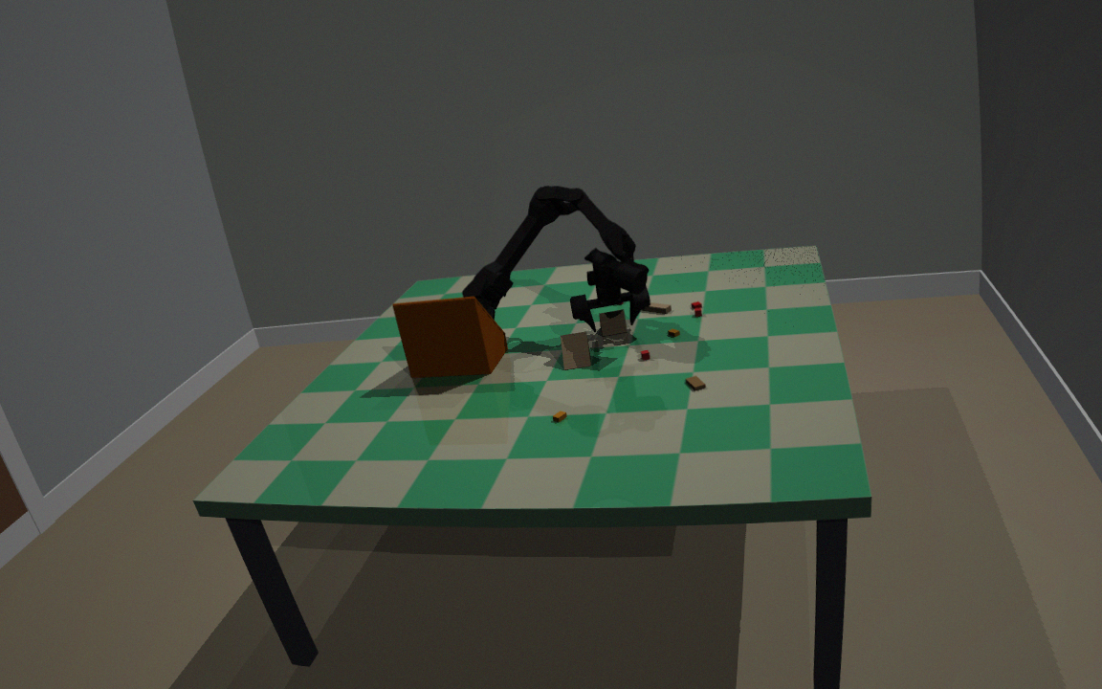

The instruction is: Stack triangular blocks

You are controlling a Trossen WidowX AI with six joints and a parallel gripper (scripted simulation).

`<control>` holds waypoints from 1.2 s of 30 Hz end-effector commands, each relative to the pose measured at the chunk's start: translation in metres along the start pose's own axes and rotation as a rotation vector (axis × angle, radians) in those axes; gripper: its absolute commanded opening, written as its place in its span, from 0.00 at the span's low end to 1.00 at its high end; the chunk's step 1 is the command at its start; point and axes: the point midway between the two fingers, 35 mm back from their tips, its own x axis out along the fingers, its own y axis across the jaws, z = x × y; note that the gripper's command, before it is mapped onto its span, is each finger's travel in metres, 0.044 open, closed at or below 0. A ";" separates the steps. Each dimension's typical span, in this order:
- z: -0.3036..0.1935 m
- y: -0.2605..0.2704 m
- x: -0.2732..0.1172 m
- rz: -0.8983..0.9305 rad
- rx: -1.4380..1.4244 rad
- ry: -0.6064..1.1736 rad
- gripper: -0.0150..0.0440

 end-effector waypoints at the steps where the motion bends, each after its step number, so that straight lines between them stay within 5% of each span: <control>1: 0.001 0.001 0.002 -0.003 0.009 -0.006 0.91; 5: 0.001 0.001 0.002 -0.003 0.009 -0.006 0.73; 12: 0.001 0.001 0.002 -0.003 0.009 -0.006 0.65; 21: 0.001 0.001 -0.001 -0.002 0.005 -0.004 0.25; 36: 0.020 0.001 -0.006 0.006 0.012 0.300 0.25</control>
